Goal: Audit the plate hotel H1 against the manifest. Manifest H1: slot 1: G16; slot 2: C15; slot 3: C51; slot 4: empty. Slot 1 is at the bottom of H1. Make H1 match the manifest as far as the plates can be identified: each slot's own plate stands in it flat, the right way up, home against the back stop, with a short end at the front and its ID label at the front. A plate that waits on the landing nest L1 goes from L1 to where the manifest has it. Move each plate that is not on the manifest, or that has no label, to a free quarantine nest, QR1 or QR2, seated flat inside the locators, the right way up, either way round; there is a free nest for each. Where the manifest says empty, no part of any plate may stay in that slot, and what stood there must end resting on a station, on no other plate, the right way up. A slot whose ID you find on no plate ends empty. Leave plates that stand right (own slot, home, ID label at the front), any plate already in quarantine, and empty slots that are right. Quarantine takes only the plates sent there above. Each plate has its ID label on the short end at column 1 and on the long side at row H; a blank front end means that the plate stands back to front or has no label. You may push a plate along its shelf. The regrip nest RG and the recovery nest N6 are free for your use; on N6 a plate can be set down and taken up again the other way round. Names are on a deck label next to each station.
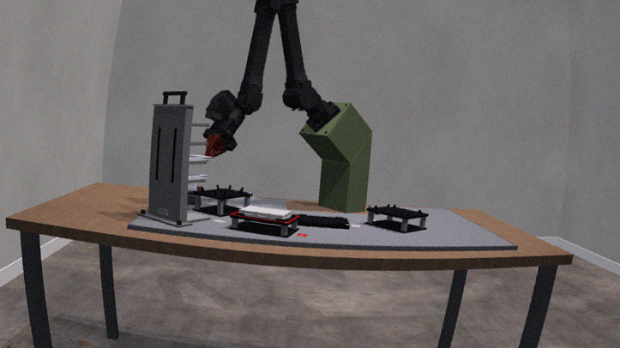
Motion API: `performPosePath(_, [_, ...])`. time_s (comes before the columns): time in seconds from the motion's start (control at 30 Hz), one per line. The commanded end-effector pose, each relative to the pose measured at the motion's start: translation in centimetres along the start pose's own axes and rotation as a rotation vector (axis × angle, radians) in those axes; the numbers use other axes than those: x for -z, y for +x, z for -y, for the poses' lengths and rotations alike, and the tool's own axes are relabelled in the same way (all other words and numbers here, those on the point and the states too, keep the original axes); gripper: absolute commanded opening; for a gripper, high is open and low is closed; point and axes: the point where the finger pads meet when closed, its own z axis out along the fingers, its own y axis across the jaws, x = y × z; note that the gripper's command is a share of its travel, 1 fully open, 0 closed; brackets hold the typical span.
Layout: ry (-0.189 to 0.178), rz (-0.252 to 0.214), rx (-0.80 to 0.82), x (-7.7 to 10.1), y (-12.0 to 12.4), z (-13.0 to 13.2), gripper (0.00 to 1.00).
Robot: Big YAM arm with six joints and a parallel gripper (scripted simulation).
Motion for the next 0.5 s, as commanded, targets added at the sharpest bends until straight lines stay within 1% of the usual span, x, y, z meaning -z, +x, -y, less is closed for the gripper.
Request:
performPosePath(0.0, [-0.013,0.017,0.018,-0.96,-1.21,-0.27,0.00])
performPosePath(0.13, [-0.013,0.018,0.018,-1.03,-1.37,-0.26,0.00])
performPosePath(0.17, [-0.010,0.029,0.021,-1.06,-1.72,-0.19,0.00])
performPosePath(0.23, [-0.013,0.016,0.018,-1.20,-1.46,-0.28,0.00])
performPosePath(0.47, [-0.013,0.017,0.018,-1.53,-1.83,-0.28,0.00])
